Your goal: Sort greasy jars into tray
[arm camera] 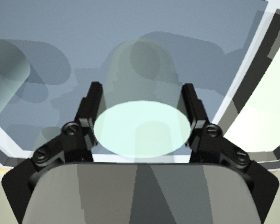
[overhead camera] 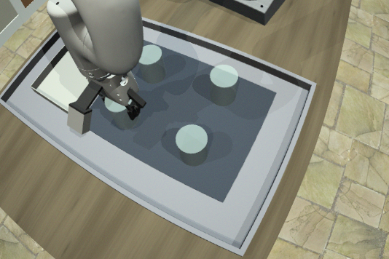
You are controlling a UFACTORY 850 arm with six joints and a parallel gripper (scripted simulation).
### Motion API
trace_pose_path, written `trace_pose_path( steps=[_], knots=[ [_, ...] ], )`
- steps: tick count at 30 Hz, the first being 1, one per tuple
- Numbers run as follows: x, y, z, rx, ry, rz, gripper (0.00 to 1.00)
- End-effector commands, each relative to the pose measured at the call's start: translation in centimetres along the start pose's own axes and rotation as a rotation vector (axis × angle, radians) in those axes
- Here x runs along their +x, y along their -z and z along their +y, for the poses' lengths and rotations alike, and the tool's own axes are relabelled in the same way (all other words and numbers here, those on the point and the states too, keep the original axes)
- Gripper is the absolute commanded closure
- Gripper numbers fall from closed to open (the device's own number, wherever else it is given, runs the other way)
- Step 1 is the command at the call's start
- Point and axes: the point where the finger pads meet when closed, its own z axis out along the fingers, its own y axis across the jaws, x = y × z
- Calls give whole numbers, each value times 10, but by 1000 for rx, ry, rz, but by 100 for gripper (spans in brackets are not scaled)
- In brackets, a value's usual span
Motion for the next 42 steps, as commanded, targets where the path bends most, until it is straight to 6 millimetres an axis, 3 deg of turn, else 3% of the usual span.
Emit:
trace_pose_path(
  steps=[1, 42],
  knots=[
    [1, 13, 0, -1, 0, 2, 100],
    [1, 106, 0, -1, 0, 2, 100]
  ],
)
